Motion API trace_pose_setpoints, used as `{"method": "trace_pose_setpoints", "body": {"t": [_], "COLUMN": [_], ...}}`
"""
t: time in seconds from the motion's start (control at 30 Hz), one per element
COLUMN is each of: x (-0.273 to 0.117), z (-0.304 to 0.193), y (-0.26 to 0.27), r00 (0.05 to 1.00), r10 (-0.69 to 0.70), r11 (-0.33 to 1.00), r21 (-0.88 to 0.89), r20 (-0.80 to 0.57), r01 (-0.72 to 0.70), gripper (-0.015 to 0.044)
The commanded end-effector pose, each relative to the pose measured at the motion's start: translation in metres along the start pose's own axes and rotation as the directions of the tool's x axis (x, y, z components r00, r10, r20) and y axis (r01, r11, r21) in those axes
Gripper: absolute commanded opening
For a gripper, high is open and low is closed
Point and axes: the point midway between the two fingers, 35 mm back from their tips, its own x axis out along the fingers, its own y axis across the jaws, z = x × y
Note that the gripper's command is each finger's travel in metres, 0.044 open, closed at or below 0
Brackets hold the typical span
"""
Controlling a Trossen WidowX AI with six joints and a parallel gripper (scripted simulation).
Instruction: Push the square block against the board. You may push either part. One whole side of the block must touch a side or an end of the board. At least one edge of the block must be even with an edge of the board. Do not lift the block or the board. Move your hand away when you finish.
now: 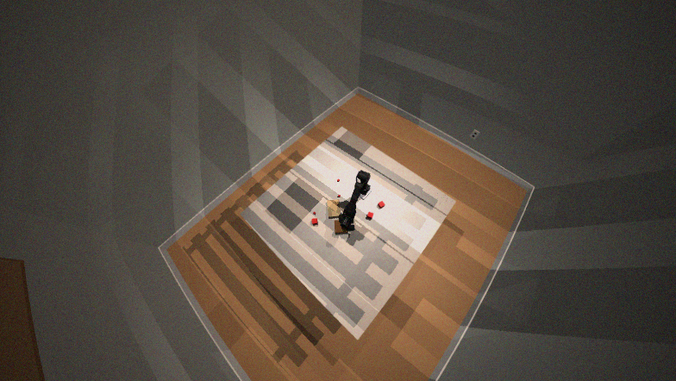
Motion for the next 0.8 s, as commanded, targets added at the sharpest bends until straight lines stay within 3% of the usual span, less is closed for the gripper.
{"method": "trace_pose_setpoints", "body": {"t": [0.0,0.4,0.77], "x": [-0.002,-0.002,-0.002], "z": [0.007,0.024,0.010], "y": [0.003,0.004,0.004], "r00": [1.000,1.000,1.000], "r10": [0.006,0.006,0.006], "r11": [1.000,1.000,1.000], "r21": [-0.002,-0.002,-0.002], "r20": [0.007,0.008,0.007], "r01": [-0.006,-0.006,-0.006], "gripper": [0.0000,0.0000,0.0000]}}
